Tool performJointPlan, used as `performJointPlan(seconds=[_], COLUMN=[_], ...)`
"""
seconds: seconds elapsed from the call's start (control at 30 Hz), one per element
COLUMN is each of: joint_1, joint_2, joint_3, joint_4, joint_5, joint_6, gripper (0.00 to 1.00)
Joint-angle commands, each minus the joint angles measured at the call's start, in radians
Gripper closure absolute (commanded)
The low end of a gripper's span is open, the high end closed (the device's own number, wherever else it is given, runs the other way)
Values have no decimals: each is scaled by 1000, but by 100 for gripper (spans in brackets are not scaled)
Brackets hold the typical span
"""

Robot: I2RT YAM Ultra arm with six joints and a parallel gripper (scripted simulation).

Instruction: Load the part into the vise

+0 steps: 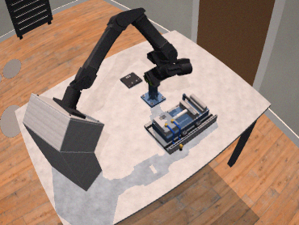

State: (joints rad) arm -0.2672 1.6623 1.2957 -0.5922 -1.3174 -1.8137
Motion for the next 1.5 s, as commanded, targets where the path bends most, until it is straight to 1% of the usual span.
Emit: performJointPlan(seconds=[0.0, 0.03, 0.2, 0.6, 0.63, 1.47], joint_1=[-28, -29, -32, -41, -18, -18], joint_2=[-41, -42, -47, -56, -19, -19], joint_3=[1, -9, 17, 25, 2, 2], joint_4=[-28, -31, -47, -90, -55, -55], joint_5=[-28, -28, -29, -34, -1, -1], joint_6=[-14, -17, -29, -57, -40, -40], gripper=[100, 100, 100, 100, 100, 100])
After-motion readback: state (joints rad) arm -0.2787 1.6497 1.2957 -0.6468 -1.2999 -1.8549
